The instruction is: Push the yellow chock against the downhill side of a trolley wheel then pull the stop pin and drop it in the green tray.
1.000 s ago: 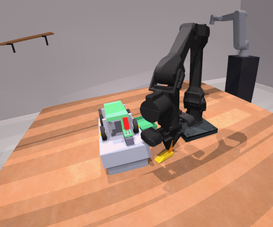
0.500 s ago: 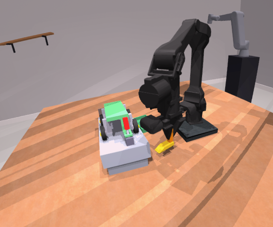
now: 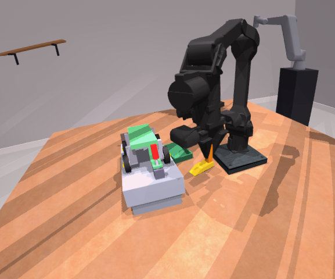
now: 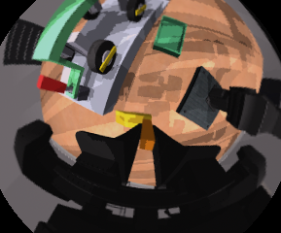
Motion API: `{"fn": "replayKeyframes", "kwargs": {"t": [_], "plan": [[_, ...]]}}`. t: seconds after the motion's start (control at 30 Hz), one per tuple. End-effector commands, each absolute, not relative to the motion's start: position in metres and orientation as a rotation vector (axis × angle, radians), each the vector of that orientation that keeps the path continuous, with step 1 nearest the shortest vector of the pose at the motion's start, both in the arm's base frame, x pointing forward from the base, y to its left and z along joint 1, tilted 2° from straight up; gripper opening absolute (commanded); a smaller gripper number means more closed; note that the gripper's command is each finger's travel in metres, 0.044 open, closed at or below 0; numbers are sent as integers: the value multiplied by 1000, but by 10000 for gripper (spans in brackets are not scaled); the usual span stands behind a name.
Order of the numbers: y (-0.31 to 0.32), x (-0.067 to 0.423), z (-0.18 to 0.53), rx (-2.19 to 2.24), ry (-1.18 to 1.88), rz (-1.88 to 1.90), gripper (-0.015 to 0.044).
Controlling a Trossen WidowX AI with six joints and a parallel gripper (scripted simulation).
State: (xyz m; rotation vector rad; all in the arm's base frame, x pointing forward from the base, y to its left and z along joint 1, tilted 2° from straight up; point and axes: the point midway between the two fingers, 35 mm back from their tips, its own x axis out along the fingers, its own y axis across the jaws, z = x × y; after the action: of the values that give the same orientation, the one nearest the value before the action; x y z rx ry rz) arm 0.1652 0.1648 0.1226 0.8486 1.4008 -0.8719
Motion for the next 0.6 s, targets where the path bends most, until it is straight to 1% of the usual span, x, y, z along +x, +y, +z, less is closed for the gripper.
{"fn": "replayKeyframes", "kwargs": {"t": [0.0,0.57], "plan": [[166,166,138,854,1403,-860,0],[169,168,185,854,1403,-860,0]]}}
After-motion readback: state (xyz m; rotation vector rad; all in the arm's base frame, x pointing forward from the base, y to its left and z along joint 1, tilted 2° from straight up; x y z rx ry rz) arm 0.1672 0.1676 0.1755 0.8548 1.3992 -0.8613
